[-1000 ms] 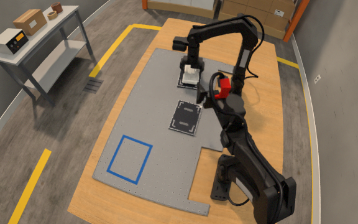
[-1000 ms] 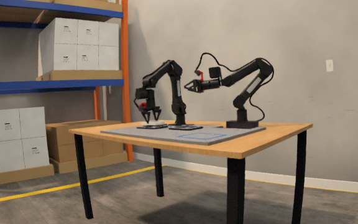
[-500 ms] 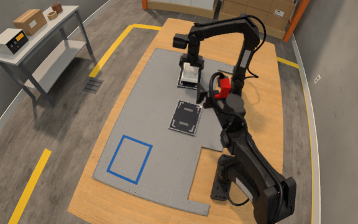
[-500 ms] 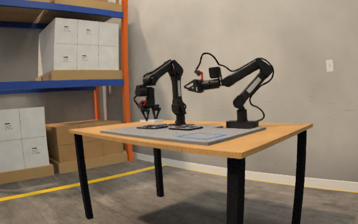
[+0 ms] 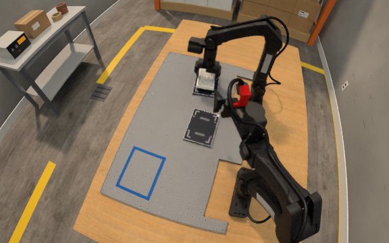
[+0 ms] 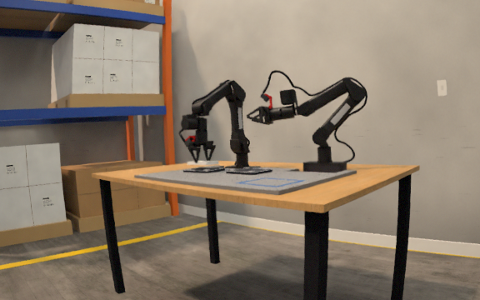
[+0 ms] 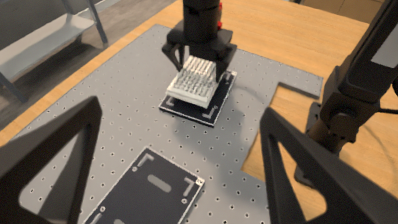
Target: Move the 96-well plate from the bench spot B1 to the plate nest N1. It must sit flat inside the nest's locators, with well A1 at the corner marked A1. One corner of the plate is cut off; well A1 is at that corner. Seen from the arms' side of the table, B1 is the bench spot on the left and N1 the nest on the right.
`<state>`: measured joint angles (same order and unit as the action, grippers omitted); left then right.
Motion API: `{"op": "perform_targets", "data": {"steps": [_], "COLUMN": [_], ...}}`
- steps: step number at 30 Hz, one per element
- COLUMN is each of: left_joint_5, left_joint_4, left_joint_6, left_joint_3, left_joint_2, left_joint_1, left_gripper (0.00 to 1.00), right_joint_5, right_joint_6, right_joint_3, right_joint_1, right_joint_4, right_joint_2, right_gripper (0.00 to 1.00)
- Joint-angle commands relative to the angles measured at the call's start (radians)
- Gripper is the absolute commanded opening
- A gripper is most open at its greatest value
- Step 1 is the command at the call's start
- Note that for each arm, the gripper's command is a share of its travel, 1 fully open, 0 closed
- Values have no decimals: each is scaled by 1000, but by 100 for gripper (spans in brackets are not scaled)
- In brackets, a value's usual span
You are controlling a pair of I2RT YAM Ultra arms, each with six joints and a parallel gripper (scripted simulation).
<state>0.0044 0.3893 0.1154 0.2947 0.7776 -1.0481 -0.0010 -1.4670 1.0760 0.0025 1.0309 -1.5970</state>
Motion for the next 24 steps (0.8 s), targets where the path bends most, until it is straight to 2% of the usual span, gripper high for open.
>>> {"op": "perform_targets", "data": {"steps": [1, 16, 20, 22, 24], "left_joint_5": [3, 3, 3, 3, 3], "left_joint_4": [21, 21, 21, 21, 21], "left_joint_6": [1, 1, 1, 1, 1], "left_joint_3": [6, 6, 6, 6, 6], "left_joint_2": [2, 2, 2, 2, 2], "left_joint_1": [-6, -6, -6, -6, -6], "left_gripper": [100, 100, 100, 100, 100], "right_joint_5": [12, 13, 13, 13, 13], "right_joint_6": [1, 4, -4, -2, -2], "right_joint_3": [-30, -103, -74, -74, -74], "right_joint_1": [-8, -10, -2, -2, -2], "right_joint_4": [-38, -130, -96, -96, -95], "right_joint_2": [-12, -58, -51, -51, -46], "right_gripper": [78, 78, 78, 100, 100]}}
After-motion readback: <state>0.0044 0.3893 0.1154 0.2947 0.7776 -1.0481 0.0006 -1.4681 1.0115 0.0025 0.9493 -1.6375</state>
